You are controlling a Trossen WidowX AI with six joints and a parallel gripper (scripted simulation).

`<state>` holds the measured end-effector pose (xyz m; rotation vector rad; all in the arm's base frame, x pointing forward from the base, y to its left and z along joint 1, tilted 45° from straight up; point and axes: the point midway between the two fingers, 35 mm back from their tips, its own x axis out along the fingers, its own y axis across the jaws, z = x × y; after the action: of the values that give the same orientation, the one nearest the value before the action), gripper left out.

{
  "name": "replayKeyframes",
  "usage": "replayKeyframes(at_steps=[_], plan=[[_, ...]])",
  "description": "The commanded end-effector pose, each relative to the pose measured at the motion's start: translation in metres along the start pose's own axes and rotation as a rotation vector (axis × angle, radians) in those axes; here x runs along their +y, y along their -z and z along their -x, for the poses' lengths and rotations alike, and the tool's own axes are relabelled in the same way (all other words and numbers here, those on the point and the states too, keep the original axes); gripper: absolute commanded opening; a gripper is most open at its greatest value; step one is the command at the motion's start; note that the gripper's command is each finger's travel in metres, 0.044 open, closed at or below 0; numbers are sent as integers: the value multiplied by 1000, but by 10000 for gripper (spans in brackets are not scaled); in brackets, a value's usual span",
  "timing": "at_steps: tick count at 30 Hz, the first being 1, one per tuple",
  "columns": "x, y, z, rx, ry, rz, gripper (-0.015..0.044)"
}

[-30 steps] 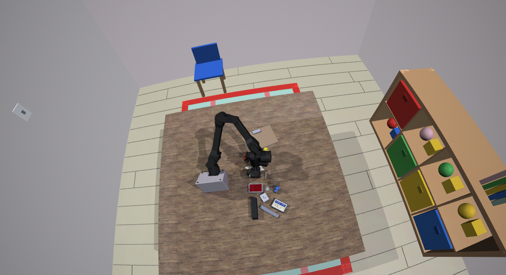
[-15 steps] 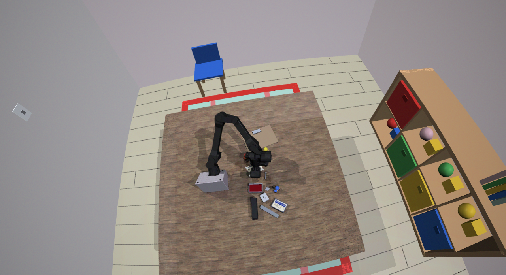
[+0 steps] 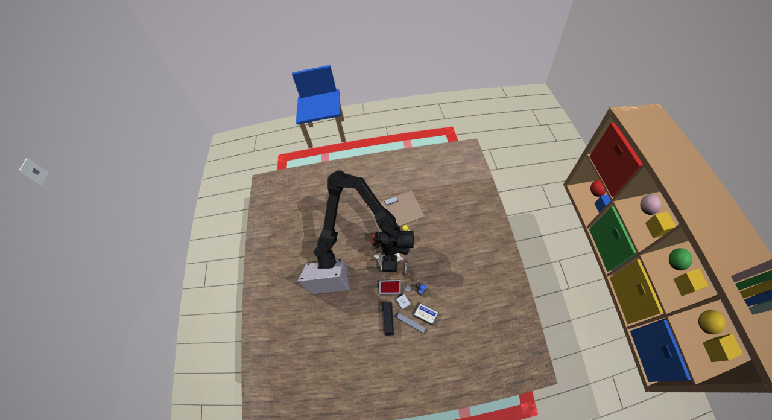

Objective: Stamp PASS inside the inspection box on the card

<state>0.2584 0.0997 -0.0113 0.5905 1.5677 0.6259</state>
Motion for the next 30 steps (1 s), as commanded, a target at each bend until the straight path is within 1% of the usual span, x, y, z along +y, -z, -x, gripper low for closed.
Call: replayKeyframes(at_steps=[1, 15, 30], plan=[[1, 0, 2, 1, -5, -1, 0], [1, 0, 9, 1, -4, -1, 0], [0, -3, 32, 1, -1, -1, 0]])
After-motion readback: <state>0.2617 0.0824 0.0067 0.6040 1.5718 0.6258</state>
